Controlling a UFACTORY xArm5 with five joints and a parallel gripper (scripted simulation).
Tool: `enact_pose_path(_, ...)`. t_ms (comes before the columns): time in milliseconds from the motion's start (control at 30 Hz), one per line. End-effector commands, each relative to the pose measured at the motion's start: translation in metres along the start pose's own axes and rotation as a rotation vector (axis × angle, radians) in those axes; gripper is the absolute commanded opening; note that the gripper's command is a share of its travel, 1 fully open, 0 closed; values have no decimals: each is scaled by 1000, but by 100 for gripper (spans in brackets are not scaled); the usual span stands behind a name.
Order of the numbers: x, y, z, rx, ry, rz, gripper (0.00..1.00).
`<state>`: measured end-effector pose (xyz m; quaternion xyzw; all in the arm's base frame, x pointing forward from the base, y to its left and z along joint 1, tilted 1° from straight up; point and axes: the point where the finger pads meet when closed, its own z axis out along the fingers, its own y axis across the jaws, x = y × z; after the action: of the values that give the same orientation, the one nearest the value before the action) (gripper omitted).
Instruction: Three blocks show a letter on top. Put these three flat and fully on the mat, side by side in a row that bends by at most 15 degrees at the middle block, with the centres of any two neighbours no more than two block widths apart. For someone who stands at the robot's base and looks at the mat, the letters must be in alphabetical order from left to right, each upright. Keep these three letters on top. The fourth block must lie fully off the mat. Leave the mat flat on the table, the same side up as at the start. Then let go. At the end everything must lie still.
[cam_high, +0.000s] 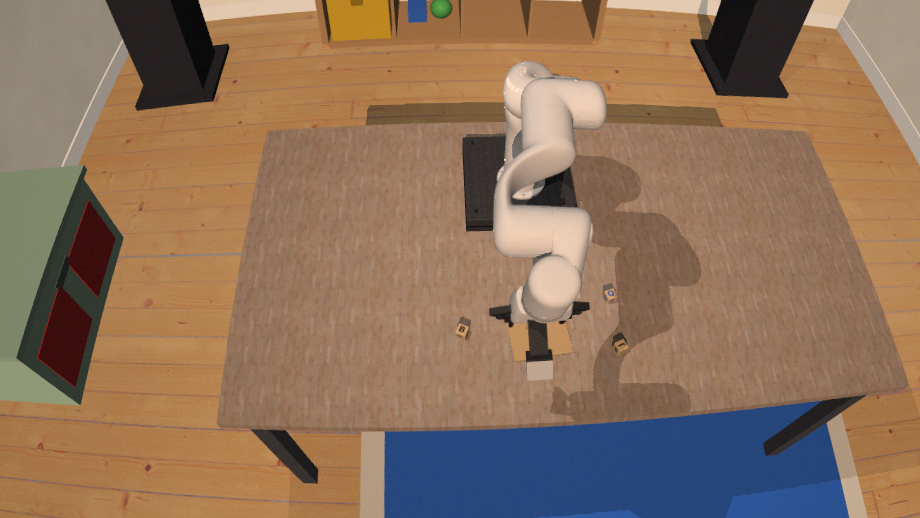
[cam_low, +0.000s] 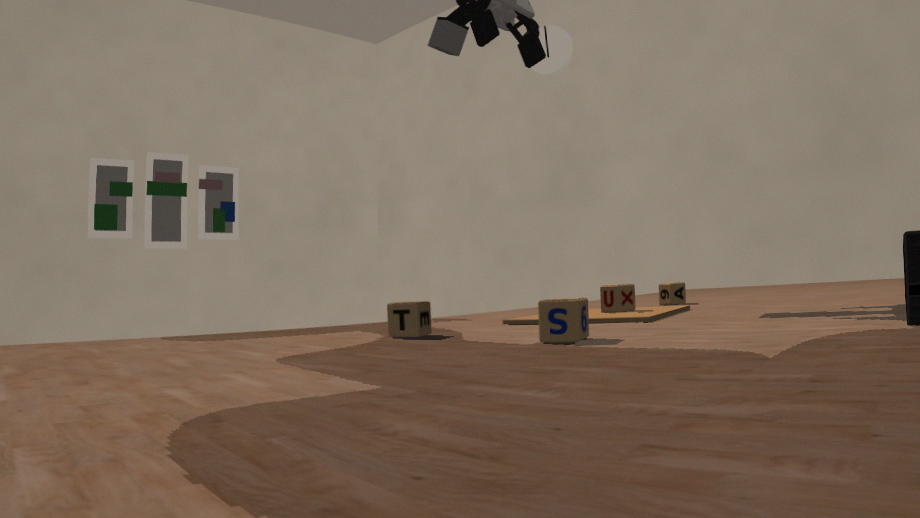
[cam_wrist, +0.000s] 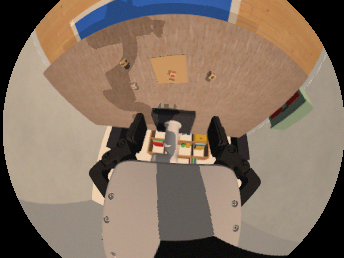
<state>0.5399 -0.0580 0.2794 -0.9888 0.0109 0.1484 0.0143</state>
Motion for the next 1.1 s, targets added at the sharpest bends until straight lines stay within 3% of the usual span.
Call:
enact_pose_path(0,0,0,-2,0,5,0,100)
enact_pose_path(700,3,-1,0,-2,12,1,100)
enact_pose_path(867,17,-8,9,-8,54,7,100)
enact_pose_path(1067,46,-23,30,-18,149,18,100)
